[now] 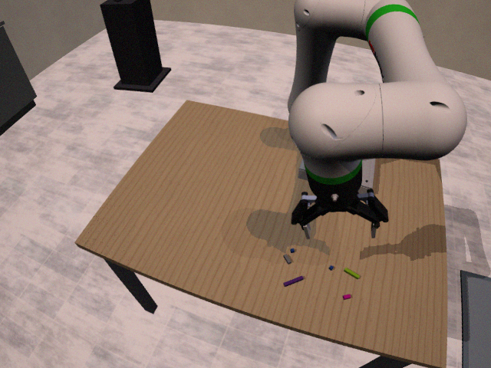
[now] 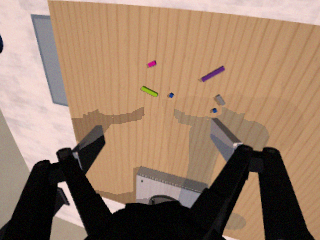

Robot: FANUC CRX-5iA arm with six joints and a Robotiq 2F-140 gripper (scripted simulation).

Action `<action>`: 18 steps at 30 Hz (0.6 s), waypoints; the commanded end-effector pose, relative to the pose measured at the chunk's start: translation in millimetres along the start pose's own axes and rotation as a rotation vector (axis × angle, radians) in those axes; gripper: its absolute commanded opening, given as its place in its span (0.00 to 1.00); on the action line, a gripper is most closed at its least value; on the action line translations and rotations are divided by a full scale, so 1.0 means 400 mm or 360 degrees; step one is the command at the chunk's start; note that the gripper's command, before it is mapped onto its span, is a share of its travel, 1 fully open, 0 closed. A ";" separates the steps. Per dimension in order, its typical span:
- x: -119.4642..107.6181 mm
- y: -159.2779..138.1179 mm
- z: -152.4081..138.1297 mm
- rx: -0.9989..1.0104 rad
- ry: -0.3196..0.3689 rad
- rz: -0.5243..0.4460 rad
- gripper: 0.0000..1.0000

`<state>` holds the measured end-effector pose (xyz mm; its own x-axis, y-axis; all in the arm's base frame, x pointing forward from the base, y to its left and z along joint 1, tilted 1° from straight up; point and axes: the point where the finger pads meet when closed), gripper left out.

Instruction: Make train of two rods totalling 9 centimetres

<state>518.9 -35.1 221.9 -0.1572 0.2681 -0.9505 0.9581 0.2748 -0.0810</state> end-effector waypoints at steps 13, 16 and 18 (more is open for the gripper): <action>0.042 -0.046 -0.046 0.0444 -0.0458 0.0197 1.00; 0.100 -0.059 -0.009 0.0587 -0.0447 0.0218 1.00; 0.141 -0.071 0.016 0.0690 -0.0438 0.0232 1.00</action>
<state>489.2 -23.6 198.2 -0.0163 0.0129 -0.9998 0.9980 -0.0609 -0.0171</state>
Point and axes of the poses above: the point where the finger pads meet when closed, its own x axis out along the fingers, its own z axis across the jaws, y = z × x, and after that the axes turned 11 degrees about -x, right-handed
